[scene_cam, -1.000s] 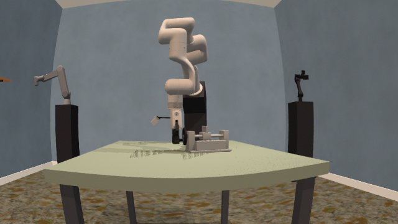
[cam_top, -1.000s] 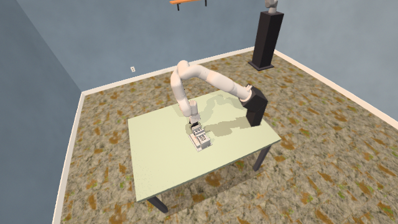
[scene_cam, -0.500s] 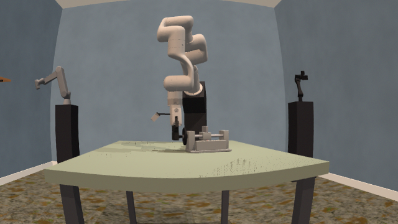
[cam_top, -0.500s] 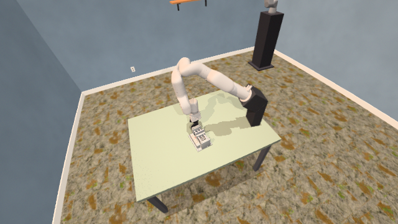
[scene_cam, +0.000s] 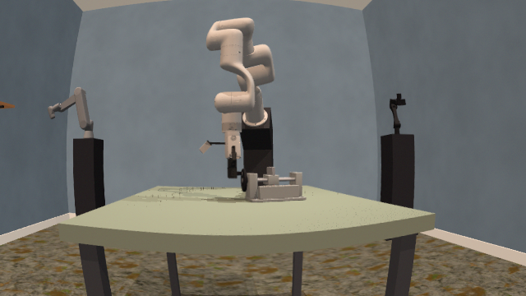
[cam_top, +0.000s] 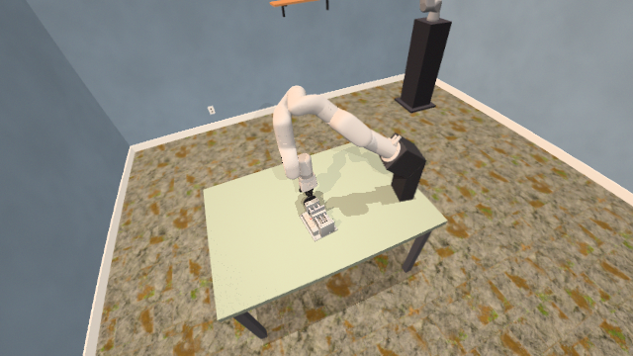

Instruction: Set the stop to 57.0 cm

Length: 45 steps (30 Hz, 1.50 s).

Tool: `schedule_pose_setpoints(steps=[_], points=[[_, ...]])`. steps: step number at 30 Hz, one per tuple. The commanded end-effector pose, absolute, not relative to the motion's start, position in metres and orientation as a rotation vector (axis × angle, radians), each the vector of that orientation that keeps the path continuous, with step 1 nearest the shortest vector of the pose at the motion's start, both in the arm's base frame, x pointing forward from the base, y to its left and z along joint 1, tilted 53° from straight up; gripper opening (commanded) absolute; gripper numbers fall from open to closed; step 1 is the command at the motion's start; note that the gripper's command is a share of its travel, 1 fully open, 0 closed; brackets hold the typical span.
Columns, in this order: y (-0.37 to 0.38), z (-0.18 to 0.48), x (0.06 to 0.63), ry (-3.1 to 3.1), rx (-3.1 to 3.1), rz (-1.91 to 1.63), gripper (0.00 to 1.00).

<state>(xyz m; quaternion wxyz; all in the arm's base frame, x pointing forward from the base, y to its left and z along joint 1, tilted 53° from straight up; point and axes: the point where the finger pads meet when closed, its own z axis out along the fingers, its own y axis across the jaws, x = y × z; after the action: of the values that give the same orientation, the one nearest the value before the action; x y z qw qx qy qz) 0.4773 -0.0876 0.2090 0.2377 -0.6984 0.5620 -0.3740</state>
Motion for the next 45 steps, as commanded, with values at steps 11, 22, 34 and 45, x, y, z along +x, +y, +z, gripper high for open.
schedule_pose_setpoints(steps=[11,22,34,45], points=[[-0.078,0.234,0.514,1.535,-1.908,-1.036,0.06],[-0.078,0.230,0.524,1.536,-1.908,-1.036,0.06],[-0.079,0.225,0.530,1.535,-1.908,-1.036,0.06],[-0.080,0.219,0.534,1.535,-1.907,-1.037,0.06]])
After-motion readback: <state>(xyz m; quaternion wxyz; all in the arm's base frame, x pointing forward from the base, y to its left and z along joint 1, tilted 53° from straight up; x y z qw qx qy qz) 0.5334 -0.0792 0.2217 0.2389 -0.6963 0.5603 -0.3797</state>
